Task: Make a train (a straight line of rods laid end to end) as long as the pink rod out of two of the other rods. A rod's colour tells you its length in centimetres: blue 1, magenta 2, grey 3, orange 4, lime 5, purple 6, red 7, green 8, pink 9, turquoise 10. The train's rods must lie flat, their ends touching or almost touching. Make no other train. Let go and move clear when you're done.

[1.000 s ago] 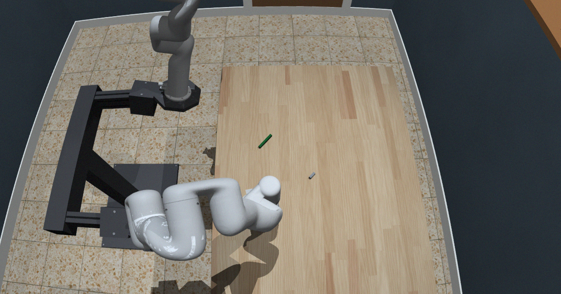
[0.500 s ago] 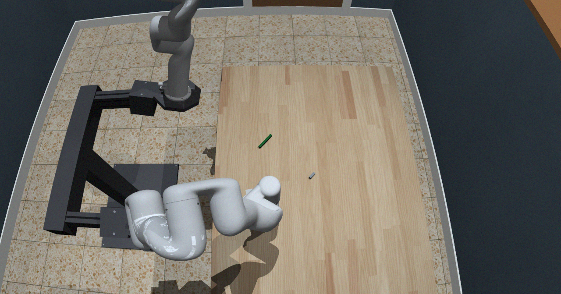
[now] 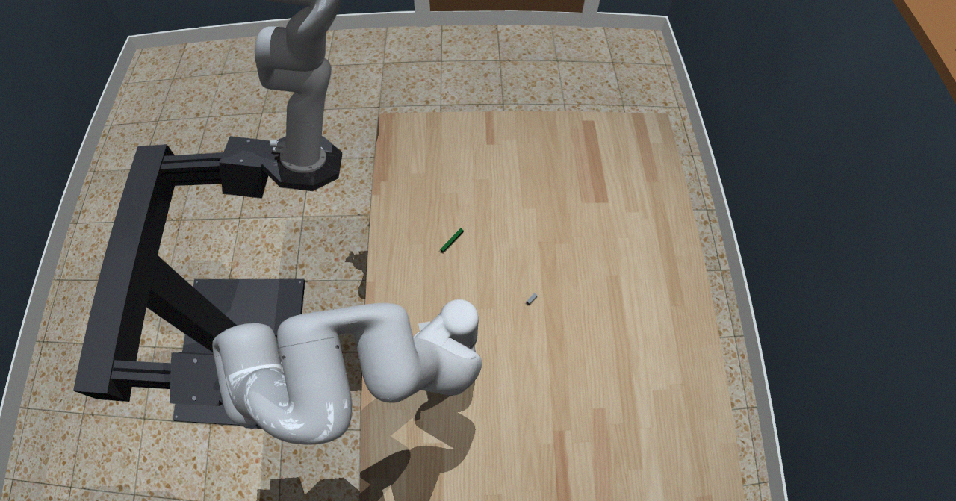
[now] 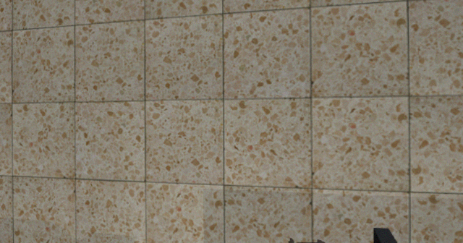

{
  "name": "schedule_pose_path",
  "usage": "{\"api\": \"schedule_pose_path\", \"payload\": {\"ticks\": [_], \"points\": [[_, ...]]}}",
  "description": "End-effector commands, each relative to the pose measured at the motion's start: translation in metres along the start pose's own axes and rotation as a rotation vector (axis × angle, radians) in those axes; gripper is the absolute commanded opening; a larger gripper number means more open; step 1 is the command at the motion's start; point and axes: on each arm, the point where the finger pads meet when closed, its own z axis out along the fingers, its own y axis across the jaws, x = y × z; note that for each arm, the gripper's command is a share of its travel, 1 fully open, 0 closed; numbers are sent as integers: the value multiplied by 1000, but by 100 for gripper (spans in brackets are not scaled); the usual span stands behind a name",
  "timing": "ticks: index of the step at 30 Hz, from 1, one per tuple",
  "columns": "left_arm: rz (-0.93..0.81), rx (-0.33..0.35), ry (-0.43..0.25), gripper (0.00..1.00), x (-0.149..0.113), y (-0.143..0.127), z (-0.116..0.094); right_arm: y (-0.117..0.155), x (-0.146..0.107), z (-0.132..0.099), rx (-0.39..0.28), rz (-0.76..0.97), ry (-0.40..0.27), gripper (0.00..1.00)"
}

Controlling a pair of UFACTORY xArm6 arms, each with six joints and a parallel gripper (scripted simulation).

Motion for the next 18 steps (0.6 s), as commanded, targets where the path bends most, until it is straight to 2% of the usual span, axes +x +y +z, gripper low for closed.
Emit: {"api": "schedule_pose_path", "payload": {"ticks": [1,6,7,18], "points": [[0,0,4,100,1,0,-2,0,-1,-1,0,0,-3,26],[0,0,4,100,1,0,-2,0,-1,-1,0,0,-3,26],[0,0,4,100,1,0,-2,0,-1,-1,0,0,-3,6],[0,0,4,100,1,0,-2,0,-1,-1,0,0,-3,6]]}}
